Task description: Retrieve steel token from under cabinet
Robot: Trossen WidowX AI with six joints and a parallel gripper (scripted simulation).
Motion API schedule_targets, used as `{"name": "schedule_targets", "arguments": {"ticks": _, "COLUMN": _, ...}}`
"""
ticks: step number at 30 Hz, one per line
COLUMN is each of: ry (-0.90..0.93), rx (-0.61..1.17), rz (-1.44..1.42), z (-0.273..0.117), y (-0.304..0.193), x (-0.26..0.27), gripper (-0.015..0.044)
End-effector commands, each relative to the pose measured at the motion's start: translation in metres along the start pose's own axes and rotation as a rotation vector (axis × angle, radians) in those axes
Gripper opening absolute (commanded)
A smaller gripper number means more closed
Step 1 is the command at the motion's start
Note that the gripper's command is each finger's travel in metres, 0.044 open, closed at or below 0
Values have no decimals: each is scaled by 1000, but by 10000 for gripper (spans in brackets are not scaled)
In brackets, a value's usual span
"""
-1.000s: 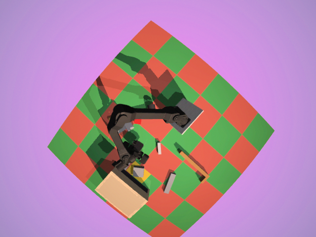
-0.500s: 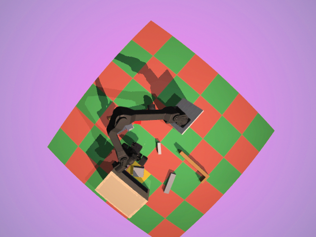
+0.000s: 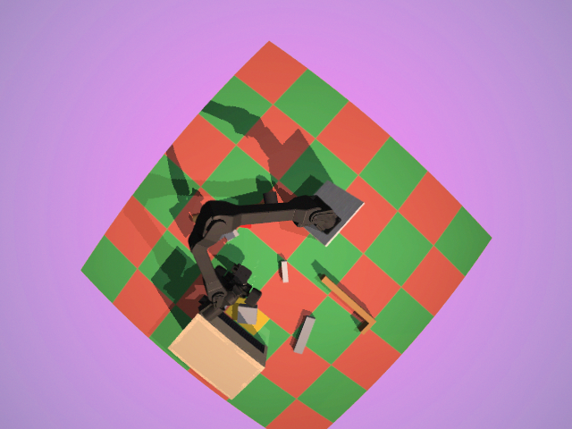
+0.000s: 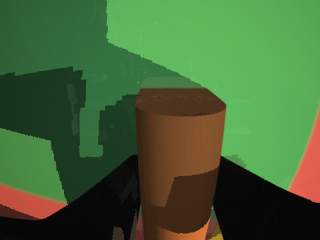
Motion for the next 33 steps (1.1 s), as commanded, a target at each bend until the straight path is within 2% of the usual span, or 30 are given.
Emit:
{"name": "schedule_targets", "arguments": {"ticks": 1, "ry": -2, "rx": 10, "rz": 13, "z": 0, "y": -8, "x": 0, "gripper": 0}}
{"name": "schedule_targets", "arguments": {"ticks": 33, "ry": -2, "rx": 12, "rz": 14, "z": -1, "y": -36, "x": -2, "gripper": 0}}
Point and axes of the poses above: the point midway between the two fingers, 35 mm back from their tips, its own z axis out along the fingers, its own x axis across the jaws, y = z × x, the point moved 6 cm from there along -z, back along the fingers, and after that the axes turned 10 degrees about z, right-handed, at the moved point
